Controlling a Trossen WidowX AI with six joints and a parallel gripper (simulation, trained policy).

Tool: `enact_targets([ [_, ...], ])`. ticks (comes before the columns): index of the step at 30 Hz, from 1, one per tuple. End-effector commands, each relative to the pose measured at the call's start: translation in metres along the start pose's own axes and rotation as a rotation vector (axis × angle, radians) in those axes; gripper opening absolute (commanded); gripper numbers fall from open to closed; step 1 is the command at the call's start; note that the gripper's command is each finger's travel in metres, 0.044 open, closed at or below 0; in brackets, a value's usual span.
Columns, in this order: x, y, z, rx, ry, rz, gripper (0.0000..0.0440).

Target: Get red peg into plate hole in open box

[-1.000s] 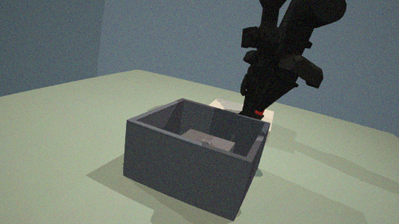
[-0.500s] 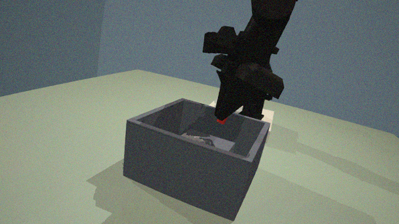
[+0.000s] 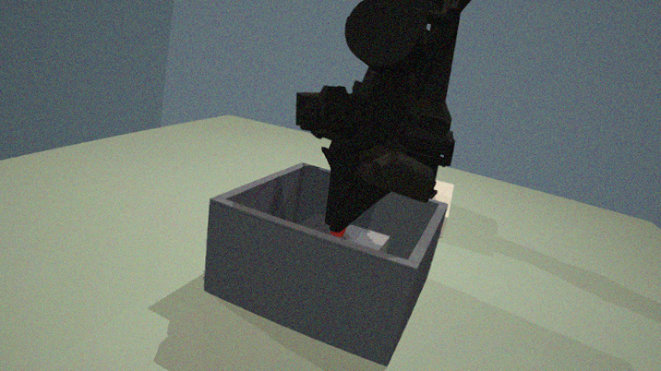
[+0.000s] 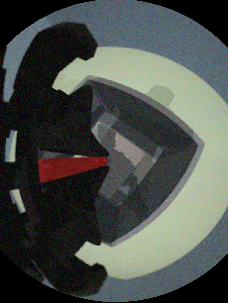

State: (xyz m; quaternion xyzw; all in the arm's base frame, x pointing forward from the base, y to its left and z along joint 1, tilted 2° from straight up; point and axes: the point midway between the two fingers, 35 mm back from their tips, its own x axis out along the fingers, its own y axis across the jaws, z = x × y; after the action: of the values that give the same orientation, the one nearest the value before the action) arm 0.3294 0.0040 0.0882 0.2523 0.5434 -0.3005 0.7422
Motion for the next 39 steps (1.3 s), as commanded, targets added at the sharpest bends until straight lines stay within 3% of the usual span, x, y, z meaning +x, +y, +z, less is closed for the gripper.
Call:
enact_targets([
  [1,0.01,0.0,-0.002,-0.028,0.032,0.001,0.0065],
  [5,0.016,-0.003,0.0,-0.028,0.061,-0.01,0.0158],
  [15,0.001,0.008,0.022,-0.06,0.076,0.007,0.0179],
  [22,-0.008,0.02,0.034,-0.054,0.111,0.011,0.0228],
  [29,-0.017,0.034,0.043,-0.045,0.155,0.015,0.0306],
  [35,-0.027,0.05,0.047,-0.031,0.205,0.027,0.0433],
  [39,-0.036,0.064,0.047,-0.02,0.236,0.063,0.044],
])
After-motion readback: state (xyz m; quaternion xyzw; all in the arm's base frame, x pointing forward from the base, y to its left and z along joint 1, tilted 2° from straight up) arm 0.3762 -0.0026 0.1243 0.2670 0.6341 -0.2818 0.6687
